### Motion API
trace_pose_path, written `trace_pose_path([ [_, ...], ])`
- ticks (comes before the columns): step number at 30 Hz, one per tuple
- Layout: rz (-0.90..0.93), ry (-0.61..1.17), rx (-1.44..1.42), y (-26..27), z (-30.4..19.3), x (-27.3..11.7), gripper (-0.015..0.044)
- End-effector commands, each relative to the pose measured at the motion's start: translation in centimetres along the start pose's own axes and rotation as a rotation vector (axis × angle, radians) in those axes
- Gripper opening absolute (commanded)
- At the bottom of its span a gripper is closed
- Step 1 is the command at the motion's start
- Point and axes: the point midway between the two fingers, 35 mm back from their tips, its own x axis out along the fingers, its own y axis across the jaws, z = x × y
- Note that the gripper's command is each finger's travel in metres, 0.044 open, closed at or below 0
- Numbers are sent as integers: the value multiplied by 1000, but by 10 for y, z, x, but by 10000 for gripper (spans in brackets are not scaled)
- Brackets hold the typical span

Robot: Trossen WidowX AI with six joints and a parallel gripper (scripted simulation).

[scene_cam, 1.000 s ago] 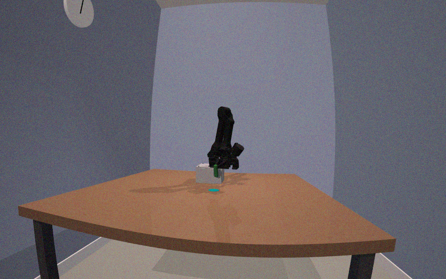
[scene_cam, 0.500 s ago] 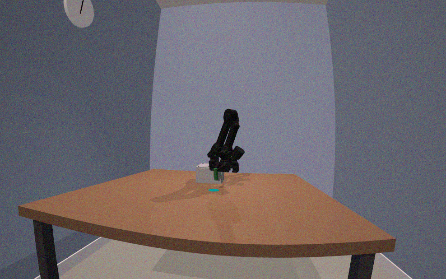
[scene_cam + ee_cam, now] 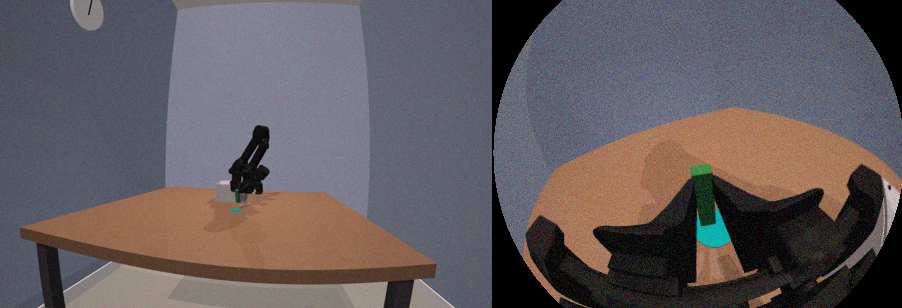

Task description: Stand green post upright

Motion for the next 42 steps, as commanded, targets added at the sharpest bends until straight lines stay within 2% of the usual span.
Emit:
trace_pose_path([
  [1,-6,-4,8,-2,-4,1,23],
  [20,-50,15,10,-7,-34,14,23],
  [31,-52,16,10,-8,-34,14,23],
  [42,-52,16,10,-8,-34,14,311],
])
